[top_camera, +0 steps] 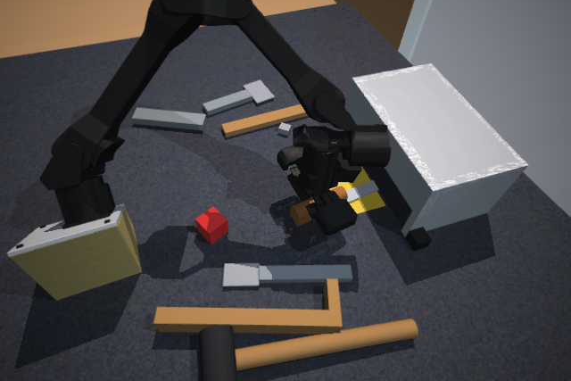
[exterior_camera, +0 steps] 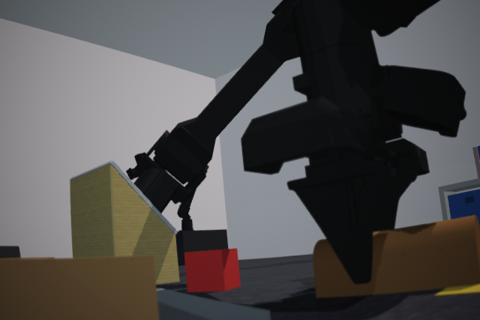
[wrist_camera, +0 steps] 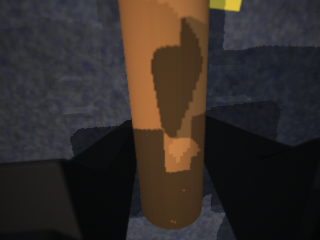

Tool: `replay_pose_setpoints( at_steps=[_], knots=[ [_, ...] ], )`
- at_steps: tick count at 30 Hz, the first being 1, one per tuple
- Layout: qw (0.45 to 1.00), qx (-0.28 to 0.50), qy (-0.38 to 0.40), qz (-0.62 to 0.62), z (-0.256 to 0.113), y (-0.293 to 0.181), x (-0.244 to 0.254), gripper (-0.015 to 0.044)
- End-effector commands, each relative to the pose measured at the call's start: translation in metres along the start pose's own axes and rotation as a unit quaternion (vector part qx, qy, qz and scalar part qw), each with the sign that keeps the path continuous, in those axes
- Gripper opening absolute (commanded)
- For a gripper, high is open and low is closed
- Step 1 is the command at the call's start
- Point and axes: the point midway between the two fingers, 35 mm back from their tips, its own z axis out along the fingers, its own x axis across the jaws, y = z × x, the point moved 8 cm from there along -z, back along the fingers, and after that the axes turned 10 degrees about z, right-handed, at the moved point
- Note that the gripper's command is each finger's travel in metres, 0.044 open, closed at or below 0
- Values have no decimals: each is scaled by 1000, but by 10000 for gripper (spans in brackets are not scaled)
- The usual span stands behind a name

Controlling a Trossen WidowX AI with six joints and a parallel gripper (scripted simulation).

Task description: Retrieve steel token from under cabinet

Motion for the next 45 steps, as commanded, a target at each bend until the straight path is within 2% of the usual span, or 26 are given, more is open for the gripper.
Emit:
replay_pose_setpoints(
  at_steps=[1,45],
  knots=[
    [1000,2,0,1,1,-7,-1,0],
    [1000,3,-1,2,1,-53,-11,0]
  ],
)
